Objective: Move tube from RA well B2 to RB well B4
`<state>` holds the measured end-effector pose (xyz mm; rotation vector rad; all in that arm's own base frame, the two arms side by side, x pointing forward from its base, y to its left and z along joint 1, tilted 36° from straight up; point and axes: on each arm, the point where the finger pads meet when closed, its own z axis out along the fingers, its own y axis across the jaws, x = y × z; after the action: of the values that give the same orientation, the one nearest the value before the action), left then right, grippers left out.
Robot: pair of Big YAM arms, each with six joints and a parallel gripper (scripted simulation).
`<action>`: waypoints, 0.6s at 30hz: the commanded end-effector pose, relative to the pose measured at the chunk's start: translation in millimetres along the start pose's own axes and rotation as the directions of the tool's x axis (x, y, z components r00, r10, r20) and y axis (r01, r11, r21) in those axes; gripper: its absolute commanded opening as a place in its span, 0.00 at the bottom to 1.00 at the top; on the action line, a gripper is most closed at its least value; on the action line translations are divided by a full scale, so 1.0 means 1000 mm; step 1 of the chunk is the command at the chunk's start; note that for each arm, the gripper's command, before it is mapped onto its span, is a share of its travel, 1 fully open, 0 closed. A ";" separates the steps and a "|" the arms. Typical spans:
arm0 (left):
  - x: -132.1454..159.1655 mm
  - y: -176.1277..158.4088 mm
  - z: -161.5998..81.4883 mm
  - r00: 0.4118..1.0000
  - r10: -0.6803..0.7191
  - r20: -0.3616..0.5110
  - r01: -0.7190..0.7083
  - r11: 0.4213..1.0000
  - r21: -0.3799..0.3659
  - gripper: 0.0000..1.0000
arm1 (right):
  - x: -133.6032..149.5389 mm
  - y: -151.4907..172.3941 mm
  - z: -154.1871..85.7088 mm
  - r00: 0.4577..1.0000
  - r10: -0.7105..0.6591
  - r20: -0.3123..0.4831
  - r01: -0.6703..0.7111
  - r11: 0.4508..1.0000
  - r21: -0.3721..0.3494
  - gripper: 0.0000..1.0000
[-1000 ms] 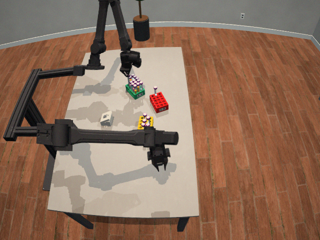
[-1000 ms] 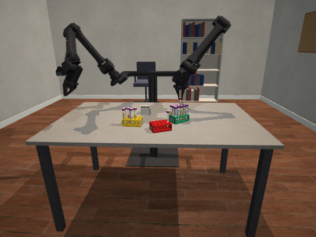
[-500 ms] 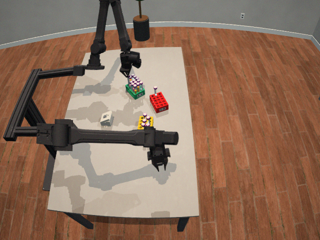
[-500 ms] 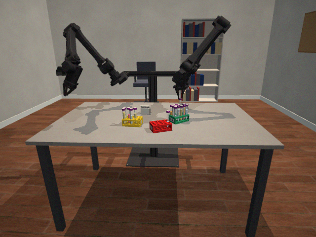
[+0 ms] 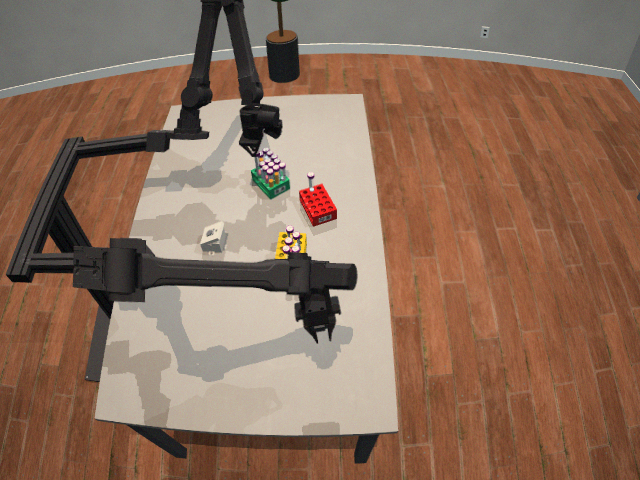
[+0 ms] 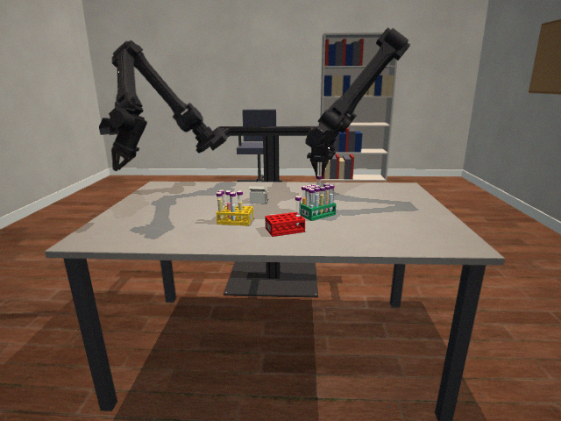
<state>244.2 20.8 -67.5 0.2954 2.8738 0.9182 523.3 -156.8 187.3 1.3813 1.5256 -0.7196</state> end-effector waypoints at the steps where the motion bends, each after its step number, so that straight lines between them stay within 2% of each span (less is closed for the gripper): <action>1: 0.003 0.001 0.007 1.000 0.007 -0.011 -0.007 1.000 -0.003 0.00 | -0.009 0.009 -0.005 1.000 0.024 0.006 -0.024 1.000 -0.015 0.30; 18: 0.005 0.001 0.015 1.000 0.008 -0.013 -0.008 1.000 -0.002 0.00 | -0.009 0.009 -0.005 1.000 0.024 0.006 -0.024 1.000 -0.015 0.30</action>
<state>246.3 24.7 -73.5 0.2914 2.8702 0.9180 523.3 -156.8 187.3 1.3813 1.5256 -0.7196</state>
